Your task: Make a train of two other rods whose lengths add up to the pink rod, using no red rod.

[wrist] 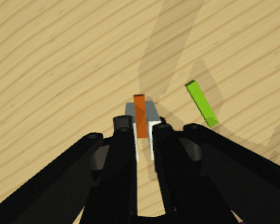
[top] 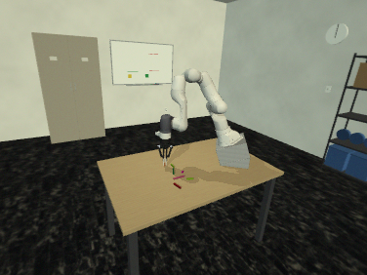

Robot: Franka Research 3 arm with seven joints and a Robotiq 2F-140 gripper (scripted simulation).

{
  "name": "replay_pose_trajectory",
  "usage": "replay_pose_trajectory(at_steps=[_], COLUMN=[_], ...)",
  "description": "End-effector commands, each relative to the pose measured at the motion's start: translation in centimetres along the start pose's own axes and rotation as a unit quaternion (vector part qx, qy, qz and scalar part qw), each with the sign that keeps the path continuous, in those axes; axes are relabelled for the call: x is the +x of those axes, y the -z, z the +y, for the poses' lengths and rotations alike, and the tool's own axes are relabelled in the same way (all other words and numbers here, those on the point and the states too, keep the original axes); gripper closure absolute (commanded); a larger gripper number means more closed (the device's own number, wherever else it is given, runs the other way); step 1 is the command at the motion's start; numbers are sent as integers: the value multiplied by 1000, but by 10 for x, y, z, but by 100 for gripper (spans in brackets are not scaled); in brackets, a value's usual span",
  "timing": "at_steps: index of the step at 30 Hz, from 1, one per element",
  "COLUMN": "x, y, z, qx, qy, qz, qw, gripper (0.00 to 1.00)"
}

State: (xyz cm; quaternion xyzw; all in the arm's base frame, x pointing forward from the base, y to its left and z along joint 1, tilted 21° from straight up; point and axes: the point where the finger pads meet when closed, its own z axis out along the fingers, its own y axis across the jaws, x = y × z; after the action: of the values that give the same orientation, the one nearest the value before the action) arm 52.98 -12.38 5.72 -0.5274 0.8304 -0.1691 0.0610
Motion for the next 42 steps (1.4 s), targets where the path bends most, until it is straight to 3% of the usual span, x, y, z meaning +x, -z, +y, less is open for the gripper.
replay_pose_trajectory(at_steps=[1, 42], x=[-1, -1], y=[-1, -13], z=[0, 0], qx=[0, 0], qy=[-5, -5], qz=[0, 0], qw=[1000, 1000], gripper=[97, 97])
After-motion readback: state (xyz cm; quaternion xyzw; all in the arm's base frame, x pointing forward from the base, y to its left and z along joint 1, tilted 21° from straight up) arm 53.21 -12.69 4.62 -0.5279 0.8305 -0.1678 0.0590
